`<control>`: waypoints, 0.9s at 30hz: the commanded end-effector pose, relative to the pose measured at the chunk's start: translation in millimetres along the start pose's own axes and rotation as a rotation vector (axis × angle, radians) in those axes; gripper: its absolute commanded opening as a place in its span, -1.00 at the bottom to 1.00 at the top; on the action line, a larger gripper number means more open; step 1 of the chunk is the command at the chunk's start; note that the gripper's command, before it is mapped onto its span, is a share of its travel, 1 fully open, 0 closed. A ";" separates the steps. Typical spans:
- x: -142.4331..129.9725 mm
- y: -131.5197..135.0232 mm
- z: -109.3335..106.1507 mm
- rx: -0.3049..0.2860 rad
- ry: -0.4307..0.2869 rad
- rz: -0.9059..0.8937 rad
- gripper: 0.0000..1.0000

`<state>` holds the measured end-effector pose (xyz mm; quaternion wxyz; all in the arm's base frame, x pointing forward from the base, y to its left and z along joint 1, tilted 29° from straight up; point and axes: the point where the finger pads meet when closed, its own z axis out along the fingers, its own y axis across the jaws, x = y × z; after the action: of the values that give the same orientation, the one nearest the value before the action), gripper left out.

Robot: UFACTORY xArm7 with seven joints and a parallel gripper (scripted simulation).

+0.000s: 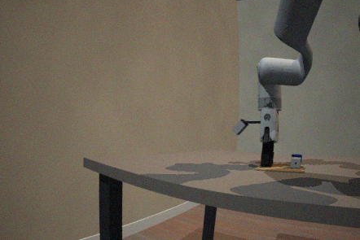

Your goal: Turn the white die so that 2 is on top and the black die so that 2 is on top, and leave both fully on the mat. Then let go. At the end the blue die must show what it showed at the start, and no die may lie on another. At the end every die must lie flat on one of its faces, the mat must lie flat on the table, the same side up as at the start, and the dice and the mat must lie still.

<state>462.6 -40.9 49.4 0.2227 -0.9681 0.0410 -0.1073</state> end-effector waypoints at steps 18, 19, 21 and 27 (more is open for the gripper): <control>1.1 0.8 -10.3 -0.001 0.004 0.001 -0.05; 1.1 0.8 -13.8 -0.001 0.004 0.001 -0.05; 1.1 0.8 -17.9 -0.001 0.004 0.001 -0.05; 1.0 0.7 -43.6 -0.001 0.004 0.001 -0.05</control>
<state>457.0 -50.9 70.1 0.2233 -0.9680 0.0407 -0.1068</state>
